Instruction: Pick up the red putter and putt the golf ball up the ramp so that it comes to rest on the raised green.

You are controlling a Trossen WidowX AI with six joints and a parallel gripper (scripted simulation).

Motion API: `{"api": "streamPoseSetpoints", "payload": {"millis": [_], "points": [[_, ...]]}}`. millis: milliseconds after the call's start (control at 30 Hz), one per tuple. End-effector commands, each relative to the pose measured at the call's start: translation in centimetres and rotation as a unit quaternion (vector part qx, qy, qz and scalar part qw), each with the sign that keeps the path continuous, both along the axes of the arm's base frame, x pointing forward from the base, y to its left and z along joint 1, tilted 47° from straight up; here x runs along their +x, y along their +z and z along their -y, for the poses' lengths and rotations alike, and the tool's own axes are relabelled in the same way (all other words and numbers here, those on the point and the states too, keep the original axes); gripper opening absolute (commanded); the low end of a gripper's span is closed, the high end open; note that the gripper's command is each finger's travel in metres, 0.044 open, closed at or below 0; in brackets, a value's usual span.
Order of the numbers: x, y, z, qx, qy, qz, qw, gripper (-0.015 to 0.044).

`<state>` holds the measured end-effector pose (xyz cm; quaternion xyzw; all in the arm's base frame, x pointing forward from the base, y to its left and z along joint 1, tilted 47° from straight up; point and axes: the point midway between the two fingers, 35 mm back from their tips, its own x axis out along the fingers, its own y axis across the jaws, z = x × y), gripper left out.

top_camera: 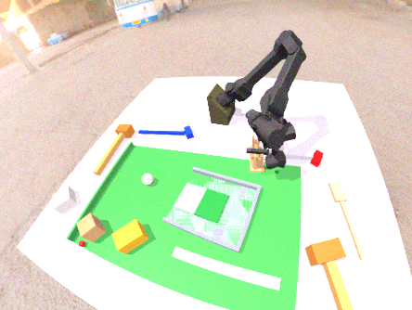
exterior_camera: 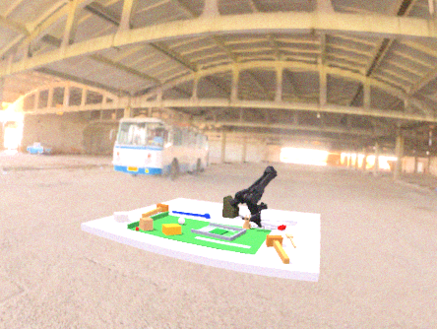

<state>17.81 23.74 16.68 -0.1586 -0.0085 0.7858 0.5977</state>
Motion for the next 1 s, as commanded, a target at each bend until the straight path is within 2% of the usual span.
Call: {"api": "streamPoseSetpoints", "payload": {"millis": [0, 133, 633, 867, 967], "points": [[-0.28, 0.03, -0.56, 0.001, 0.0, 0.003, 1.0, 0.044], [-0.4, 0.01, -0.93, 0.003, -0.001, 0.003, 1.0, 0.044], [-0.24, -0.09, -0.68, 0.001, 0.0, 0.0, 1.0, 0.0046], [-0.22, -0.09, -0.66, 0.001, 0.0, 0.0, 1.0, 0.0], [-0.07, -0.07, -0.4, -0.003, -0.001, -0.002, 1.0, 0.0]]}}
